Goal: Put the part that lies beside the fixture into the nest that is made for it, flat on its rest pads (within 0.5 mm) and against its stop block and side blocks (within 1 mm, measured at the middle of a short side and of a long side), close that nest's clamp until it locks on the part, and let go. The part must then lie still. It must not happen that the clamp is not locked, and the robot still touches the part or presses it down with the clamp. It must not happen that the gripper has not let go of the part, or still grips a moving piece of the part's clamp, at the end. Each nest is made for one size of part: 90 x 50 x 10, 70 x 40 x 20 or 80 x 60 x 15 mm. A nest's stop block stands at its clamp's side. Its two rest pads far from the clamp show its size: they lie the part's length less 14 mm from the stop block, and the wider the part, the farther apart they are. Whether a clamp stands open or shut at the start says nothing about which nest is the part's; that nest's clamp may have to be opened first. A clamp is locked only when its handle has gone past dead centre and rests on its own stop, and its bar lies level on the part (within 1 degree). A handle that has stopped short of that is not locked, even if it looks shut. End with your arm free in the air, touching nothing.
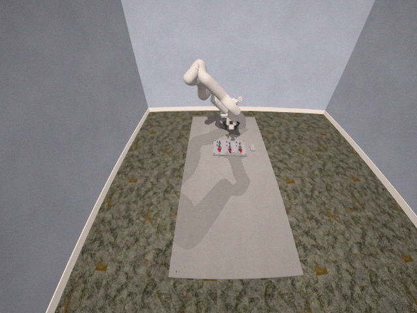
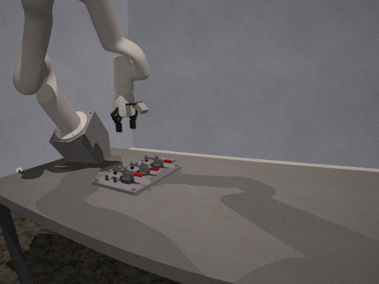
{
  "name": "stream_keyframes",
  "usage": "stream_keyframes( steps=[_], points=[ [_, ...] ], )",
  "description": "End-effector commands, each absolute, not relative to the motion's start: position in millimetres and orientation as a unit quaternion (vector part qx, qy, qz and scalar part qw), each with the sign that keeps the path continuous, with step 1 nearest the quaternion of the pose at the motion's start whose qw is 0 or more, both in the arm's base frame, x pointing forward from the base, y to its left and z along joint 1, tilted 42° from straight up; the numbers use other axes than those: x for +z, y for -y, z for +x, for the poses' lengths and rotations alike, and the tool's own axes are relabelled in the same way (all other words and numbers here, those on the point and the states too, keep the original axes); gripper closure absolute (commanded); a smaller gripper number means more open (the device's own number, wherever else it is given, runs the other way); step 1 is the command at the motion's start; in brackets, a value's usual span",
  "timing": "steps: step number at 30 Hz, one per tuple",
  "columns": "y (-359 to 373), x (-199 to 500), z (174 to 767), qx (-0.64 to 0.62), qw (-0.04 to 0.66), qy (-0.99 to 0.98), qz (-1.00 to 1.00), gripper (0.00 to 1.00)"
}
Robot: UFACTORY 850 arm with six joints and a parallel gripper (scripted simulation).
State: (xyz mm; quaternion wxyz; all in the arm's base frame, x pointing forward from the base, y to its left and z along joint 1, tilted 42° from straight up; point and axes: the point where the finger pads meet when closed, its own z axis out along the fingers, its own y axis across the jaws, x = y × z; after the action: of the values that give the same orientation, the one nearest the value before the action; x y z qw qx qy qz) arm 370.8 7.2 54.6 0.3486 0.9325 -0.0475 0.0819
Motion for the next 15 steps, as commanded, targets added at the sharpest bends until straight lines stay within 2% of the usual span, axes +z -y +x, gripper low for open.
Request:
stream_keyframes(
  steps=[1, 2, 3, 15],
  points=[
    [-7.7, 54.8, 371.2, 0.083, 0.348, 0.047, 0.933, 0.0],
    [-7.7, 54.8, 371.2, 0.083, 0.348, 0.047, 0.933, 0.0],
    [-7.7, 54.8, 371.2, 0.083, 0.348, 0.047, 0.933, 1.0],
    [-7.7, 54.8, 371.2, 0.083, 0.348, 0.047, 0.933, 1.0]
  ],
)
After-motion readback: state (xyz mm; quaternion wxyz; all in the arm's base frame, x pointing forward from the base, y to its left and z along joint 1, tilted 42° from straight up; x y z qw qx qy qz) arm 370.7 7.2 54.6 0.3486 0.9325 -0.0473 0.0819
